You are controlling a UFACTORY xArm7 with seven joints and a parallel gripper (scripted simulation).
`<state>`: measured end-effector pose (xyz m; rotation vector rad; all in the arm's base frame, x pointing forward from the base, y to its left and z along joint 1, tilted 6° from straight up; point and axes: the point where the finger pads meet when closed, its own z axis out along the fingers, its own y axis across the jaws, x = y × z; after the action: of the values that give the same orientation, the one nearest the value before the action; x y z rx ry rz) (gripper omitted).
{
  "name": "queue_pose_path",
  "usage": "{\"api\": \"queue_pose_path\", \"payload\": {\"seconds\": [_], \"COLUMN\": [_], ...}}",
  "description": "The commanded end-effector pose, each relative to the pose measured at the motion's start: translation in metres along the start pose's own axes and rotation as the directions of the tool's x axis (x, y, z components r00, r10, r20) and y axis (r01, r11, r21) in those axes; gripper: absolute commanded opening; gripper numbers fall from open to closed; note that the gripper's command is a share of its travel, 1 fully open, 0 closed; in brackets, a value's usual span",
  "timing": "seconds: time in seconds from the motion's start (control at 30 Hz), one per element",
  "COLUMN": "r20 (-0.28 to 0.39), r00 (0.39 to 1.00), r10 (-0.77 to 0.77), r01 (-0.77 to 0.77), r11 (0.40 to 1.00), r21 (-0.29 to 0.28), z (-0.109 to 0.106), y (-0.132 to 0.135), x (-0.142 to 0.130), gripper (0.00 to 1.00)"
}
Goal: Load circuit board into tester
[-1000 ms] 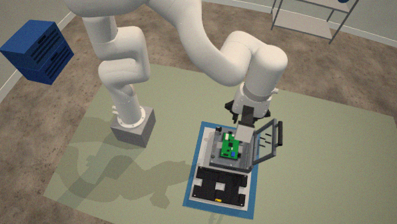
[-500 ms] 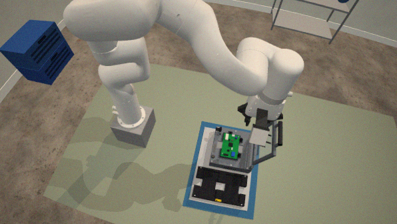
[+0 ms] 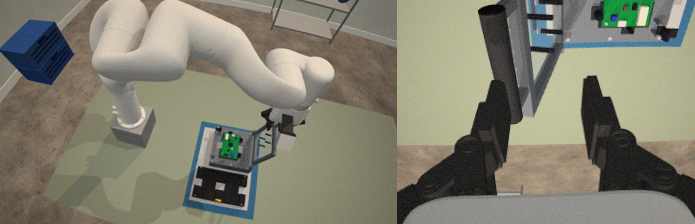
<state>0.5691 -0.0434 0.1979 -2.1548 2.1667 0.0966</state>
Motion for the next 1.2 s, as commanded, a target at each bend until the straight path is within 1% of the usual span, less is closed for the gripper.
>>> {"api": "queue_pose_path", "payload": {"seconds": [0.0,0.27,1.17], "r20": [-0.002,-0.002,-0.002], "r00": [1.0,1.0,1.0], "r10": [-0.002,-0.002,-0.002], "r01": [0.002,0.002,0.002], "r11": [1.0,1.0,1.0], "r21": [-0.012,-0.012,-0.012], "z": [-0.003,-0.003,-0.003], "y": [-0.018,-0.029,-0.029], "x": [-0.001,-0.001,-0.001], "gripper": [0.51,0.51,0.51]}}
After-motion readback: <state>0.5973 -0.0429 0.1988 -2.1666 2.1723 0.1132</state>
